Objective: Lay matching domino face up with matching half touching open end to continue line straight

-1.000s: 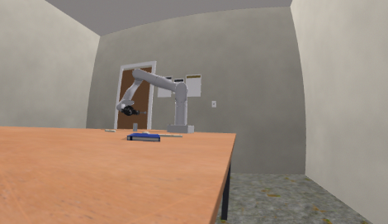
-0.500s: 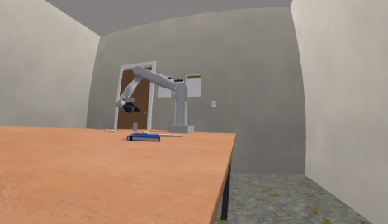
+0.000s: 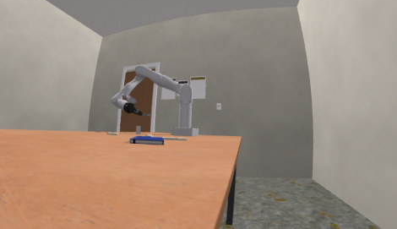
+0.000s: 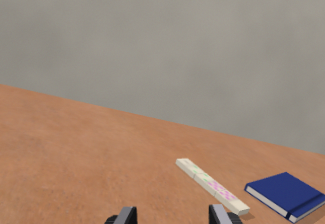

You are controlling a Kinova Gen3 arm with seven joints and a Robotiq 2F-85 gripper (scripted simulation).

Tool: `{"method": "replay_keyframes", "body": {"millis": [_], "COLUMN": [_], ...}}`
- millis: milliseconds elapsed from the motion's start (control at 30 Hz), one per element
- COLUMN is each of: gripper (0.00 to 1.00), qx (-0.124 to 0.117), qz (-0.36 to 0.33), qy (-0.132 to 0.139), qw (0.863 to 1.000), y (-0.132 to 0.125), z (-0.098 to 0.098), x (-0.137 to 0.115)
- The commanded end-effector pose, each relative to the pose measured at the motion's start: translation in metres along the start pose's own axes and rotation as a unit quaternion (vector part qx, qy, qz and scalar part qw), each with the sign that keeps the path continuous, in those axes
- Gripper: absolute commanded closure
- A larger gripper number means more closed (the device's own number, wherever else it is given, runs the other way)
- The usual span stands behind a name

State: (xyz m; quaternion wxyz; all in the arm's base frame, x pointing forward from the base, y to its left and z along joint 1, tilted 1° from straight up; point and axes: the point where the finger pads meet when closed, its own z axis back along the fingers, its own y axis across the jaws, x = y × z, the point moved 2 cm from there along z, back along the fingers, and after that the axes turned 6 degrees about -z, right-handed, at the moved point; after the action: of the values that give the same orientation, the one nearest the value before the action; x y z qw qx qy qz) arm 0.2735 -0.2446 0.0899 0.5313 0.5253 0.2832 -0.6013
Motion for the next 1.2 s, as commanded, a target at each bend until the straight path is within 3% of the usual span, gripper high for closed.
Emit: {"method": "replay_keyframes", "body": {"millis": [0, 200, 367, 433, 533, 733, 933, 1000, 1167], "gripper": [0.51, 0.51, 0.51, 0.51, 0.51, 0.51, 0.51, 0.51, 0.51], "qx": [-0.030, -0.088, -0.136, -0.136, -0.165, -0.223, -0.280, -0.280, -0.327], "qz": [0.043, 0.125, 0.193, 0.193, 0.234, 0.316, 0.396, 0.396, 0.462], "qy": [-0.009, -0.027, -0.042, -0.042, -0.051, -0.069, -0.087, -0.087, -0.101], "qw": [0.999, 0.988, 0.971, 0.971, 0.957, 0.920, 0.870, 0.870, 0.818], "y": [0.0014, 0.0031, 0.0043, 0.0043, 0.0048, 0.0059, 0.0061, 0.0061, 0.0061], "z": [-0.0001, -0.0007, -0.0014, -0.0014, -0.0020, -0.0031, -0.0048, -0.0048, -0.0063], "x": [-0.0012, -0.0025, -0.0037, -0.0037, -0.0046, -0.0066, -0.0088, -0.0088, -0.0108]}}
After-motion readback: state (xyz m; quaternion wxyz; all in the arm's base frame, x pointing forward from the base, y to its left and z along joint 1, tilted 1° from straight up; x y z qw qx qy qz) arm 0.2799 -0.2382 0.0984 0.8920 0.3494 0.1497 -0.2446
